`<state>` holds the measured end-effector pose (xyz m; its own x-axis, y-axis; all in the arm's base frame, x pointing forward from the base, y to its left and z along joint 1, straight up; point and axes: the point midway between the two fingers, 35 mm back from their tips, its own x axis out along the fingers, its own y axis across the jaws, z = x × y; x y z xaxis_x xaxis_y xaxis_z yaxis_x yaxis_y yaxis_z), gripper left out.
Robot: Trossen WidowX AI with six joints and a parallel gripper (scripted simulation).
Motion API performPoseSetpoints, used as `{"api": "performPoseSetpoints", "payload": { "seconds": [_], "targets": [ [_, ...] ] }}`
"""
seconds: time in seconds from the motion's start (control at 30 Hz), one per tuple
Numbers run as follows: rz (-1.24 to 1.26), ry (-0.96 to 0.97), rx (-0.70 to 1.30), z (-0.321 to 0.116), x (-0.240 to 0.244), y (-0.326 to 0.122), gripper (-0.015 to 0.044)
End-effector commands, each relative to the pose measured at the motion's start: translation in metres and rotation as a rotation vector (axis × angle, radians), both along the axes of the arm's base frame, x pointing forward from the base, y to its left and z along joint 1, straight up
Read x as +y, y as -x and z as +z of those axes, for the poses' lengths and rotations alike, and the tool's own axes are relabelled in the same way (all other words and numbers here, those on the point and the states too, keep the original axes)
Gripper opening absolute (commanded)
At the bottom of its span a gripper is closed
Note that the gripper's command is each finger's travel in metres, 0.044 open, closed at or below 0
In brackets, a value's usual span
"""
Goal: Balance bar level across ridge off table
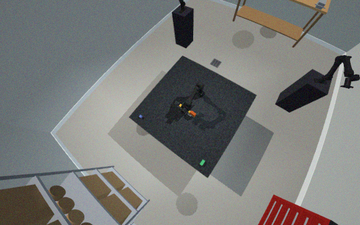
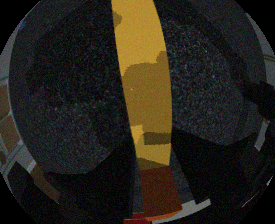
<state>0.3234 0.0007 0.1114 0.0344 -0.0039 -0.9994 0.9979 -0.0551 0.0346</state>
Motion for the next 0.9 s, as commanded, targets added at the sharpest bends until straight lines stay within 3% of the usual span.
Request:
{"api": "performPoseSetpoints", "payload": {
  "seconds": [0.0, 0.87],
  "targets": [
    [-0.004, -0.004, 0.004, -0.0036, 0.0004, 0.0005, 0.0],
    [-0.004, -0.004, 0.004, -0.0012, 0.0001, 0.0006, 0.0]
  ]
}}
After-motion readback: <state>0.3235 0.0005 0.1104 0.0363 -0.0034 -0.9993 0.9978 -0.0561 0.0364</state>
